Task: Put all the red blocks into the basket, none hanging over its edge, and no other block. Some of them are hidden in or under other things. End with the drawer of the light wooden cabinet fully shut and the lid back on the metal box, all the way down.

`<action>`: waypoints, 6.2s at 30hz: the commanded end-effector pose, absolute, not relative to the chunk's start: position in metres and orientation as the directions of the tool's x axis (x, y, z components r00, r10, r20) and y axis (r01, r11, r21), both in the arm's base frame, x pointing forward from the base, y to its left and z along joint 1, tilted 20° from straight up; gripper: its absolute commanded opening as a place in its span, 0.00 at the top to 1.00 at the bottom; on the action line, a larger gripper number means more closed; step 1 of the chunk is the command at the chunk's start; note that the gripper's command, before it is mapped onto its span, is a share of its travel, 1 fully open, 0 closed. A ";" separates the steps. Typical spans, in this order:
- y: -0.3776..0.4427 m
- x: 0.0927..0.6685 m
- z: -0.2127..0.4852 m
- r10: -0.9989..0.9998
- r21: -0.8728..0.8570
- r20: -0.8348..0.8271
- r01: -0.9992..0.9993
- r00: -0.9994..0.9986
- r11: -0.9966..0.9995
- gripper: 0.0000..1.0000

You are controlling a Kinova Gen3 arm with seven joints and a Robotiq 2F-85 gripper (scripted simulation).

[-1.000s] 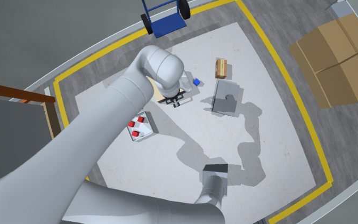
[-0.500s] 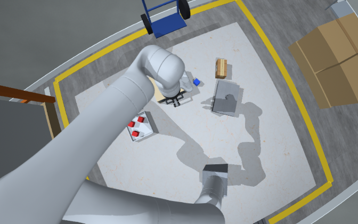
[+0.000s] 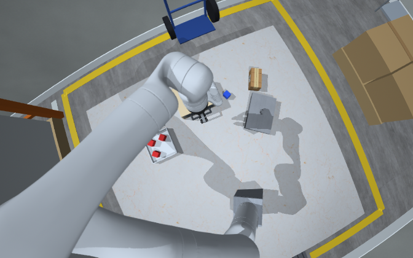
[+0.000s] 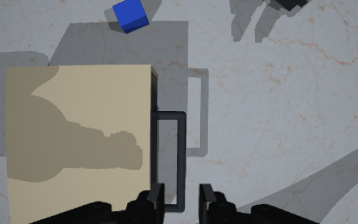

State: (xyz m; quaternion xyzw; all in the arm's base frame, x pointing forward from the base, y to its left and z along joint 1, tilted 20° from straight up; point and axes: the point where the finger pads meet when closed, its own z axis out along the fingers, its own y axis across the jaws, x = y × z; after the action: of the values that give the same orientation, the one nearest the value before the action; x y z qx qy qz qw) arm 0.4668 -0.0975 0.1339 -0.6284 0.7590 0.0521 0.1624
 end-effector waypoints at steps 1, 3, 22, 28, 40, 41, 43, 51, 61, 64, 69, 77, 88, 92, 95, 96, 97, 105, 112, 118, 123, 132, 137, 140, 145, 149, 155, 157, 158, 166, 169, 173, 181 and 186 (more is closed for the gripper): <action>-0.098 0.467 0.135 -0.937 -0.127 -0.312 -0.970 -0.158 0.206 0.70; -0.098 0.467 0.135 -0.937 -0.127 -0.312 -0.970 -0.158 0.206 0.70; -0.097 0.468 0.132 -0.937 -0.127 -0.312 -0.970 -0.158 0.206 0.70; -0.095 0.469 0.125 -0.937 -0.127 -0.312 -0.970 -0.158 0.205 0.70; -0.088 0.474 0.102 -0.937 -0.127 -0.312 -0.970 -0.158 0.205 0.70; -0.088 0.474 0.100 -0.937 -0.127 -0.312 -0.970 -0.158 0.205 0.70; -0.086 0.475 0.094 -0.937 -0.127 -0.312 -0.970 -0.158 0.205 0.70; -0.080 0.480 0.072 -0.937 -0.127 -0.312 -0.970 -0.158 0.205 0.70; -0.075 0.483 0.055 -0.937 -0.127 -0.312 -0.970 -0.158 0.205 0.70; -0.073 0.484 0.051 -0.937 -0.127 -0.312 -0.970 -0.158 0.205 0.70; -0.072 0.485 0.046 -0.937 -0.127 -0.312 -0.970 -0.158 0.205 0.70; -0.071 0.485 0.044 -0.937 -0.127 -0.312 -0.970 -0.158 0.205 0.70; -0.071 0.485 0.044 -0.937 -0.127 -0.312 -0.970 -0.158 0.205 0.70; -0.072 0.485 0.044 -0.937 -0.127 -0.312 -0.970 -0.158 0.205 0.70; -0.072 0.486 0.044 -0.937 -0.127 -0.312 -0.970 -0.158 0.205 0.70; -0.072 0.486 0.044 -0.937 -0.127 -0.312 -0.970 -0.158 0.205 0.70; -0.072 0.486 0.044 -0.937 -0.127 -0.312 -0.970 -0.158 0.205 0.70; -0.072 0.486 0.044 -0.937 -0.127 -0.312 -0.970 -0.158 0.205 0.70; -0.071 0.486 0.044 -0.937 -0.127 -0.312 -0.970 -0.158 0.205 0.70; -0.071 0.486 0.042 -0.937 -0.127 -0.312 -0.970 -0.158 0.205 0.70; -0.070 0.486 0.041 -0.937 -0.127 -0.312 -0.970 -0.158 0.205 0.70; -0.069 0.488 0.034 -0.937 -0.127 -0.312 -0.970 -0.158 0.205 0.70; -0.067 0.488 0.030 -0.937 -0.127 -0.312 -0.970 -0.158 0.205 0.70; -0.067 0.489 0.029 -0.937 -0.127 -0.312 -0.970 -0.158 0.205 0.70; -0.066 0.489 0.025 -0.937 -0.127 -0.312 -0.970 -0.158 0.205 0.70; -0.065 0.490 0.022 -0.937 -0.127 -0.312 -0.970 -0.158 0.205 0.70; -0.064 0.491 0.019 -0.937 -0.127 -0.312 -0.970 -0.158 0.205 0.70; -0.064 0.491 0.019 -0.937 -0.127 -0.312 -0.970 -0.158 0.205 0.70; -0.064 0.491 0.019 -0.937 -0.127 -0.312 -0.970 -0.158 0.205 0.70; -0.063 0.491 0.017 -0.937 -0.127 -0.312 -0.970 -0.158 0.205 0.70; -0.063 0.491 0.017 -0.937 -0.127 -0.312 -0.970 -0.158 0.205 0.70; -0.063 0.491 0.017 -0.937 -0.127 -0.312 -0.970 -0.158 0.205 0.70; -0.063 0.491 0.017 -0.937 -0.127 -0.312 -0.970 -0.158 0.205 0.70; -0.063 0.491 0.017 -0.937 -0.127 -0.312 -0.970 -0.158 0.205 0.70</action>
State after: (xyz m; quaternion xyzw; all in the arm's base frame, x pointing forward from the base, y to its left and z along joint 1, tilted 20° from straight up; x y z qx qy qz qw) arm 0.4905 -0.0629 0.0163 -0.6284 0.7590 0.0519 0.1624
